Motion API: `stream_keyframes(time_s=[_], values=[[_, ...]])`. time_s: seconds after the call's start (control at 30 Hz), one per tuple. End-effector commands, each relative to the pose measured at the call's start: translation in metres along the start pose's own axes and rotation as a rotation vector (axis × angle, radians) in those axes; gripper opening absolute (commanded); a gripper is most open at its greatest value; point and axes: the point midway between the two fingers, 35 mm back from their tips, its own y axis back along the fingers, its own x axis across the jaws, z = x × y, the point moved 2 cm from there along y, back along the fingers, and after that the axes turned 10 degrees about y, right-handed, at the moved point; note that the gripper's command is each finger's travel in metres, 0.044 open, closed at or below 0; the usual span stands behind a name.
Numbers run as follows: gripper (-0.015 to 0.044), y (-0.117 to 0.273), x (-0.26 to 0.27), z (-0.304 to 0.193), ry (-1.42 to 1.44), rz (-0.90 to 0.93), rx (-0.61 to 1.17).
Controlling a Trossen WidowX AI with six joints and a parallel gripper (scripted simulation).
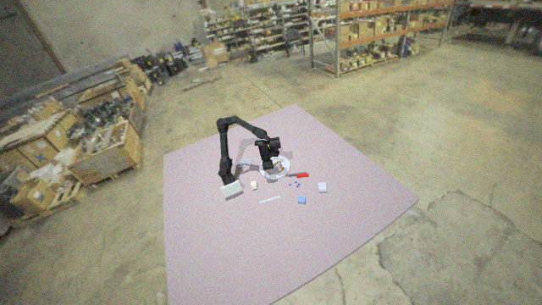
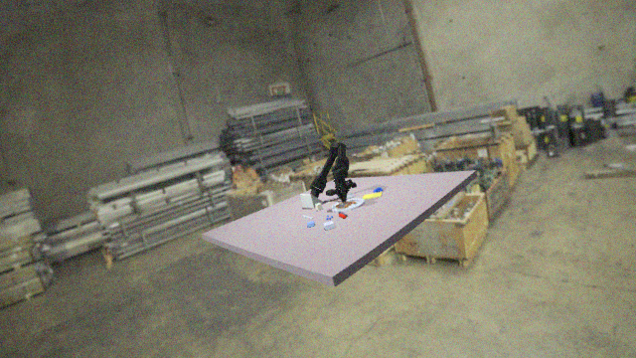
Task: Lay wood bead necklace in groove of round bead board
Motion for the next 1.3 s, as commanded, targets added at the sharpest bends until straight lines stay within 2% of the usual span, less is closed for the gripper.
stream_keyframes(time_s=[0.0,0.8,1.27], values=[[0.0000,0.000,0.000,0.000,0.001,0.000,0.001],[0.0000,0.006,0.001,-0.001,-0.005,0.005,0.002],[0.0000,0.006,0.023,-0.016,-0.005,0.006,0.002]])
